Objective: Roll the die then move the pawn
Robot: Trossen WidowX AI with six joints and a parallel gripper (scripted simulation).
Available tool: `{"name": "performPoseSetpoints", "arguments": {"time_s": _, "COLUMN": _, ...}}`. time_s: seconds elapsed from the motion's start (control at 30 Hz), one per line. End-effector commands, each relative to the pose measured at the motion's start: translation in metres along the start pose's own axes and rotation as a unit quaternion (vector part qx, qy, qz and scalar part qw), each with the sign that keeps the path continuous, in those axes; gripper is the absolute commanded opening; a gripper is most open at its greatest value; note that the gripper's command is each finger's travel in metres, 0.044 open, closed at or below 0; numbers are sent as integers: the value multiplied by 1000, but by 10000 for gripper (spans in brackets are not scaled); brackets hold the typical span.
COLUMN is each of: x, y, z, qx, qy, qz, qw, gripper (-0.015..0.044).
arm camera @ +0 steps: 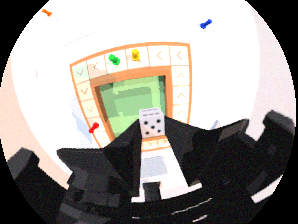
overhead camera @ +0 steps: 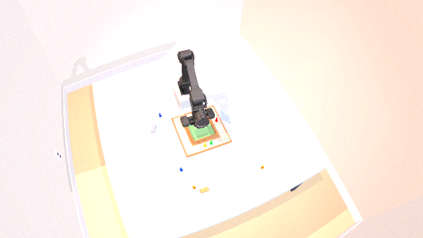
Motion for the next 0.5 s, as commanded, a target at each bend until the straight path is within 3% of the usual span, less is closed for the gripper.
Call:
{"name": "performPoseSetpoints", "arguments": {"time_s": 0.0, "x": 5, "y": 13, "z": 15, "qx": -7, "qy": 2, "qz": -1, "qw": 1000, "gripper": 0}}
{"name": "performPoseSetpoints", "arguments": {"time_s": 0.2, "x": 9, "y": 22, "z": 24, "qx": -13, "qy": -1, "qz": -11, "qw": 1000, "gripper": 0}}
{"name": "performPoseSetpoints", "arguments": {"time_s": 0.47, "x": 18, "y": 22, "z": 22, "qx": -13, "qy": -34, "qz": -140, "qw": 989, "gripper": 0}}
Point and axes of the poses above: the point midway between the two fingers, 35 mm back from their tips, its own x axis out along the fingers, its own z axis across the jaws, y = z × x, the point moved 3 cm from there along -x, back along the fingers, and after that the axes turned 12 degrees about x, right-handed, at the moved point
